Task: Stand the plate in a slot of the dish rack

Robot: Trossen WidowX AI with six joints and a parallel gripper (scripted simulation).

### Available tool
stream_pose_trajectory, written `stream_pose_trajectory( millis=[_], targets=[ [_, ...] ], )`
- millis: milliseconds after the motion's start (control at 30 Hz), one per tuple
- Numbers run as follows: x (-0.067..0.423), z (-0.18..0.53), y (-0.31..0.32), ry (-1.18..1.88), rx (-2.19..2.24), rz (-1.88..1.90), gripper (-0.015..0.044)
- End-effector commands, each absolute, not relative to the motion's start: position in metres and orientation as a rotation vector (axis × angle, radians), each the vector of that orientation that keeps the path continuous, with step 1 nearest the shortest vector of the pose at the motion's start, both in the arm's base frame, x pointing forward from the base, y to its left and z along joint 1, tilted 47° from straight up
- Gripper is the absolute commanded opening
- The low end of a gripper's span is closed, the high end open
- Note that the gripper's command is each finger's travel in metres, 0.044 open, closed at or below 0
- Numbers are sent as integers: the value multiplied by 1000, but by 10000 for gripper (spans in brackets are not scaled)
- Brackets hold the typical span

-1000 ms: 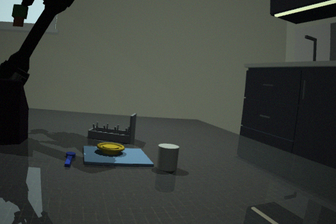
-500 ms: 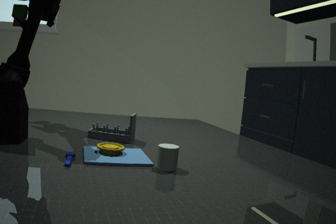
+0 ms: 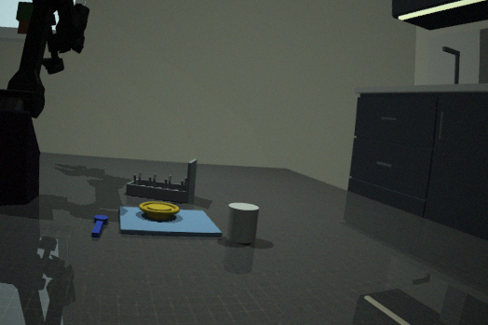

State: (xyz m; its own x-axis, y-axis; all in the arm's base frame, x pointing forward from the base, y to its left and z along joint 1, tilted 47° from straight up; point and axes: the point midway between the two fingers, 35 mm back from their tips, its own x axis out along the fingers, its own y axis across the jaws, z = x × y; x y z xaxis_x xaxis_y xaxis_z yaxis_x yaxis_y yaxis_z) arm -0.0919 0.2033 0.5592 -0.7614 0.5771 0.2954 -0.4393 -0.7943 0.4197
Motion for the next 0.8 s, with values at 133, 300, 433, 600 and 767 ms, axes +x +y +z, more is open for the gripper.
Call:
stream_pose_trajectory(
  millis=[133, 300, 433, 600, 767],
  targets=[
    [-51, 548, 247, 409, 577, 2279, 400],
    [-28, 542, 264, 384, 584, 2174, 400],
    [-5, 531, 280, 392, 562, 2087, 400],
    [44, 507, 302, 416, 527, 1917, 400],
    [98, 480, 316, 445, 485, 1748, 400]
  ],
)
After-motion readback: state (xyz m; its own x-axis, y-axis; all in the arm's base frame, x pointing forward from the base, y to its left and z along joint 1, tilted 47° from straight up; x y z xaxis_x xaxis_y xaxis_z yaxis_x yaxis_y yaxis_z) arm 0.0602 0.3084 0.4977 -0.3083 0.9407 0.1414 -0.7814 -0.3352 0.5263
